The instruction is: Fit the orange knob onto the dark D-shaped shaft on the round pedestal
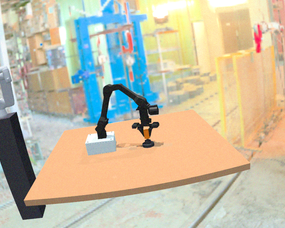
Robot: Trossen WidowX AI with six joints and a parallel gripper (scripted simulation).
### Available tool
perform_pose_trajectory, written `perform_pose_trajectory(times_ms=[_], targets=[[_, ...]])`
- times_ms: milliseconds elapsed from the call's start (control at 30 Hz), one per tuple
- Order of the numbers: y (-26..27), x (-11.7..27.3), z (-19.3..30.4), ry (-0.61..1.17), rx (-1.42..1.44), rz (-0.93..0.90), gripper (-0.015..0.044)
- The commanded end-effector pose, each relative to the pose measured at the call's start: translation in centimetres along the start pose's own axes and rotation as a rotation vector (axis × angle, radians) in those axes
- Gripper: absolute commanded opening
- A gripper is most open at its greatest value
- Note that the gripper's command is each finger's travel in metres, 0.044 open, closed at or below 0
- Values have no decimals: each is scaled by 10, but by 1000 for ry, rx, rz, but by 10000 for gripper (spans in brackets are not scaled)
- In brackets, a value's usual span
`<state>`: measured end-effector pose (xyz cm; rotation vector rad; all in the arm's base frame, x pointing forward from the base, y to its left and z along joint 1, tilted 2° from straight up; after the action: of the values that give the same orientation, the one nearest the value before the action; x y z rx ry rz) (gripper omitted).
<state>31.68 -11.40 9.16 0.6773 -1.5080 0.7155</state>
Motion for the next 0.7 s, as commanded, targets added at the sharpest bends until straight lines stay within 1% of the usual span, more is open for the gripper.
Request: perform_pose_trajectory(times_ms=[0, 167, 333, 667], targets=[[-2, 3, -1, -4, 7, 6, 0], [-3, 5, -1, -4, 33, 6, 0], [-3, 5, -1, -4, 206, 6, 0], [-2, 2, -1, -4, 217, 6, 0]])
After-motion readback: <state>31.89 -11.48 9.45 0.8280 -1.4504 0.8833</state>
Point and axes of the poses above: the point midway between the two fingers, 35 mm back from their tips, its own x axis back along the fingers, its own y axis across the jaws, z = x × y, the point moved 6 cm from there along x, back along the fingers, and after that the axes turned 11 degrees about -x, right-handed, at the moved point
